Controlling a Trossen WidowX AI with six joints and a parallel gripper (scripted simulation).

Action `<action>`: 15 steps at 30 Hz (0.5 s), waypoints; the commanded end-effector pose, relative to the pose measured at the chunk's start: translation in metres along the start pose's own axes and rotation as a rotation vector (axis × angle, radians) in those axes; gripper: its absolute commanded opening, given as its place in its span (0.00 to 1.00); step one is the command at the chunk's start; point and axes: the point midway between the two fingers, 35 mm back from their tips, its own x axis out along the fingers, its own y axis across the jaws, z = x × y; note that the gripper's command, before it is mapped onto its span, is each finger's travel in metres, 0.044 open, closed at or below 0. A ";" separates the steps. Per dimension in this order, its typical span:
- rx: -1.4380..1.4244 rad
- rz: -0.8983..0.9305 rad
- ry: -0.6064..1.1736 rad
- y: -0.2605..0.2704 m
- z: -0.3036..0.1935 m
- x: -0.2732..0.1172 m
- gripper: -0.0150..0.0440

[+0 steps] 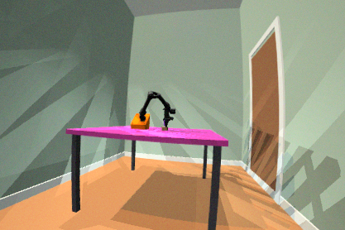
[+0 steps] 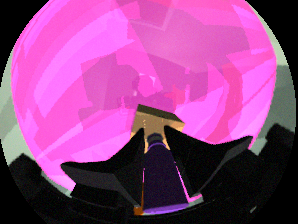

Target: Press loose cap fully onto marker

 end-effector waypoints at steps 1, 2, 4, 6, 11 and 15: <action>0.026 0.002 0.008 -0.002 0.002 0.008 0.25; 0.026 0.002 0.008 -0.002 0.002 0.008 0.25; 0.026 0.002 0.008 -0.002 0.002 0.008 0.25; 0.026 0.002 0.008 -0.002 0.002 0.008 0.25; 0.000 0.000 0.000 0.000 0.000 0.000 0.43; 0.000 0.000 0.000 0.000 0.000 0.000 0.61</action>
